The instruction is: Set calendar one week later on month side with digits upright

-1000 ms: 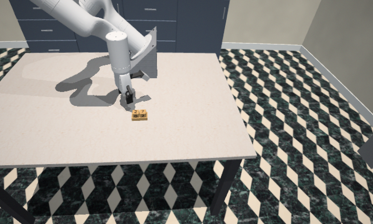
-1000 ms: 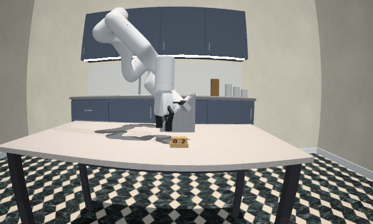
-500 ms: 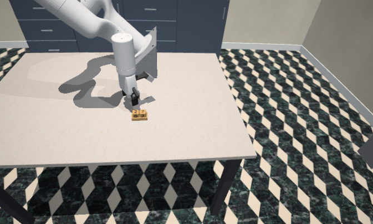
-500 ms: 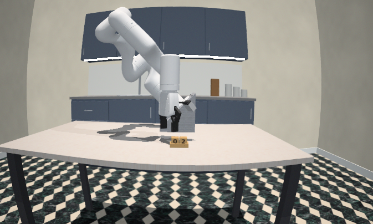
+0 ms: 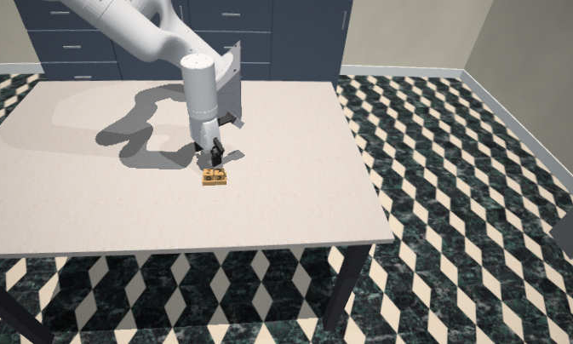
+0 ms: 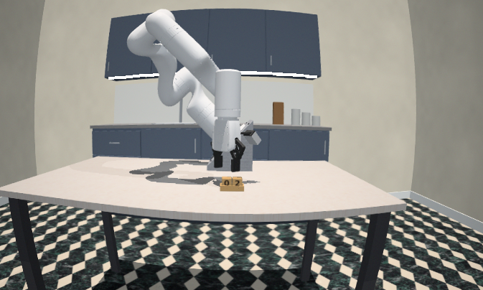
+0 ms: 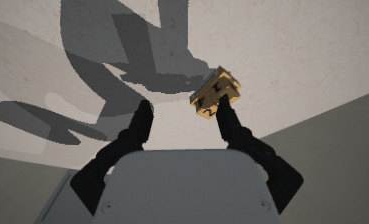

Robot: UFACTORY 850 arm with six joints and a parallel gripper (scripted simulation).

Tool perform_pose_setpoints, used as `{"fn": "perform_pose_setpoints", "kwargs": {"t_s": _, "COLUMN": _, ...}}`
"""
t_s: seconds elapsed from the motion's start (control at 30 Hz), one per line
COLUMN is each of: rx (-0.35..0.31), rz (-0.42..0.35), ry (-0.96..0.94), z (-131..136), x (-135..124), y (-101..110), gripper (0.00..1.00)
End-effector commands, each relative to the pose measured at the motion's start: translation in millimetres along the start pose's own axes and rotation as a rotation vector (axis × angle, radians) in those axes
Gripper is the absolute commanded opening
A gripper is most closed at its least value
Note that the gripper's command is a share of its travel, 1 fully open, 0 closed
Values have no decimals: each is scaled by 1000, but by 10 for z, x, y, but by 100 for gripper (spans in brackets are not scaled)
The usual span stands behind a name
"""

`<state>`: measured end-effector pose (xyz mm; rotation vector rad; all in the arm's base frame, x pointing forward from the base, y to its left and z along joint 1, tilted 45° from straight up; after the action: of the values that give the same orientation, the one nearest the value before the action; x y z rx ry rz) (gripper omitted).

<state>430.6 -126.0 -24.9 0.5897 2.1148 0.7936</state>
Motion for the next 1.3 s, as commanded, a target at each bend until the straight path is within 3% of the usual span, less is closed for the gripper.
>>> {"fn": "perform_pose_setpoints", "kwargs": {"t_s": 0.0, "rx": 0, "rz": 0, "ry": 28, "z": 212, "x": 32, "y": 5, "gripper": 100}}
{"fn": "perform_pose_setpoints", "kwargs": {"t_s": 0.7, "rx": 0, "rz": 0, "ry": 139, "z": 612, "x": 98, "y": 5, "gripper": 100}}
{"fn": "perform_pose_setpoints", "kwargs": {"t_s": 0.83, "rx": 0, "rz": 0, "ry": 145, "z": 843, "x": 136, "y": 6, "gripper": 100}}
{"fn": "perform_pose_setpoints", "kwargs": {"t_s": 1.13, "rx": 0, "rz": 0, "ry": 199, "z": 909, "x": 147, "y": 6, "gripper": 100}}
{"fn": "perform_pose_setpoints", "kwargs": {"t_s": 1.27, "rx": 0, "rz": 0, "ry": 203, "z": 1139, "x": 185, "y": 6, "gripper": 100}}
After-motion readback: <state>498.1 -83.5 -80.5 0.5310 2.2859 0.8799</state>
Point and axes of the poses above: the point where the finger pads meet when closed, its own y axis back along the fingers, its own z axis across the jaws, x = y × z, the point moved 1 cm from there along y, back along the fingers, and after that the axes turned 6 degrees about y, right-handed, at the moved point
